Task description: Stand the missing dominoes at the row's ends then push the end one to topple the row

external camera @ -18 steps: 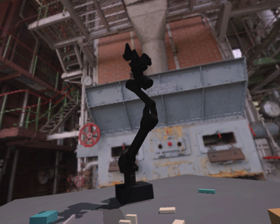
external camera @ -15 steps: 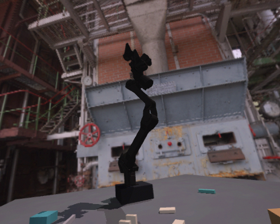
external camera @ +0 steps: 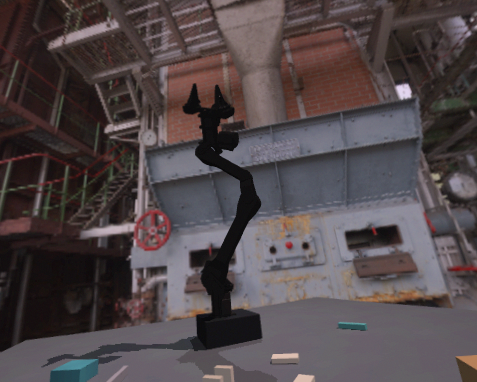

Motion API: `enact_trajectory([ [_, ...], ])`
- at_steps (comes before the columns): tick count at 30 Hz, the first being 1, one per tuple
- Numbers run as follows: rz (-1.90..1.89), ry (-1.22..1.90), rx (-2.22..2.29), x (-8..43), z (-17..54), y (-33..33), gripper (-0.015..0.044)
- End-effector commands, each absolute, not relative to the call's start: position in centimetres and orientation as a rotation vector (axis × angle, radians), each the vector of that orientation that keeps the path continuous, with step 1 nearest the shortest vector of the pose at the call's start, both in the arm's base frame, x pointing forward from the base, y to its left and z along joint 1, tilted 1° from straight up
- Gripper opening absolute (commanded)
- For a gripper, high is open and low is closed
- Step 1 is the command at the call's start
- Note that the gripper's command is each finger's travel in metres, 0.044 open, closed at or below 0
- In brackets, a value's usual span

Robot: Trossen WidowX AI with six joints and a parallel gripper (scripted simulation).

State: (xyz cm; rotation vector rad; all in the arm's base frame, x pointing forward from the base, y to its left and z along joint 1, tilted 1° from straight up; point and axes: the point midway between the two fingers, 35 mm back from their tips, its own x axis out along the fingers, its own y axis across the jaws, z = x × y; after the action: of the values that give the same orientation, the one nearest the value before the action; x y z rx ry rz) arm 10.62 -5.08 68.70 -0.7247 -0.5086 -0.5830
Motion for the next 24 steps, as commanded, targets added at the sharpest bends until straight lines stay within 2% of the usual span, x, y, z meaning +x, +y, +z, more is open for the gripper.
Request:
enact_trajectory([
  [1,-0.542,-0.611,-0.589,8.6,69.5,-7.1,0.044],
  [12,-0.469,-0.818,-0.144,5.5,69.4,-16.8,0.044],
  [24,-0.415,-0.877,0.253,8.4,66.0,-25.8,0.044],
])
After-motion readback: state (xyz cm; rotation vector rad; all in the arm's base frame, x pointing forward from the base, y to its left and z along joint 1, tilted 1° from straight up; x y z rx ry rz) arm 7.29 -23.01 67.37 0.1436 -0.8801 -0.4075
